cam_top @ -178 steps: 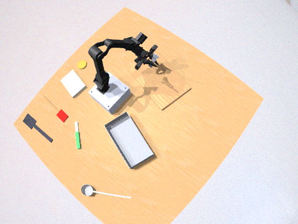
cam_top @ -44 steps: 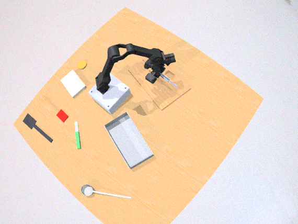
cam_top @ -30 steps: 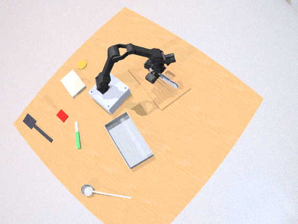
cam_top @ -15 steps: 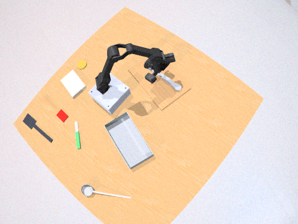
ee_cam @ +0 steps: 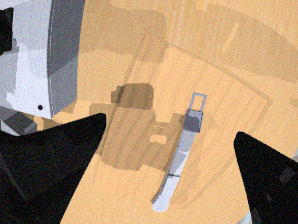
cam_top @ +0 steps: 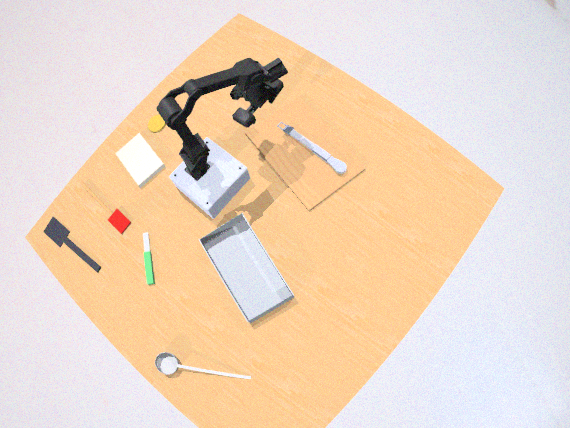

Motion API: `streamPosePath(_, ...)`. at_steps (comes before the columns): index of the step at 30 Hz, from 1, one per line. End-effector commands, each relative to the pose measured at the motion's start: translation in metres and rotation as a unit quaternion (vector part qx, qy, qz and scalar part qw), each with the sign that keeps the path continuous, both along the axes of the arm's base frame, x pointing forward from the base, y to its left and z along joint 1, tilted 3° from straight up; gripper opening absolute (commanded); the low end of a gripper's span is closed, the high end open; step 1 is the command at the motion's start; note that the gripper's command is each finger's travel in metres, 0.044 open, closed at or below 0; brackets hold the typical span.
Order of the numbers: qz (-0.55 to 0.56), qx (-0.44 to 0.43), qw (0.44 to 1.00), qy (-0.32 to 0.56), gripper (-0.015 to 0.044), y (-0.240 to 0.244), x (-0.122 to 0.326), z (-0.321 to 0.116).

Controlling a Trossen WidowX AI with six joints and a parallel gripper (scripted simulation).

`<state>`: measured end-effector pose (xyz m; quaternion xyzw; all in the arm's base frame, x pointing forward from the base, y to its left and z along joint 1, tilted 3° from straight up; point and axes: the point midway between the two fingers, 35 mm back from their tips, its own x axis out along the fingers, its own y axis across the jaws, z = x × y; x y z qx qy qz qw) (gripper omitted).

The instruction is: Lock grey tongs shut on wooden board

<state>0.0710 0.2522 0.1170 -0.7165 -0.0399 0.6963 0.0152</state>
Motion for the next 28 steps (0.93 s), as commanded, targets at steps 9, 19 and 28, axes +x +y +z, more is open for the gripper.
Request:
streamPosePath(9,-0.003,-0.003,1.000,0.000,0.0440,-0.011,-0.005,0.044)
streamPosePath(19,-0.003,-0.002,1.000,0.000,0.0440,-0.012,-0.006,0.051)
streamPosePath(28,-0.003,-0.002,1.000,0.000,0.0440,-0.012,-0.006,0.051)
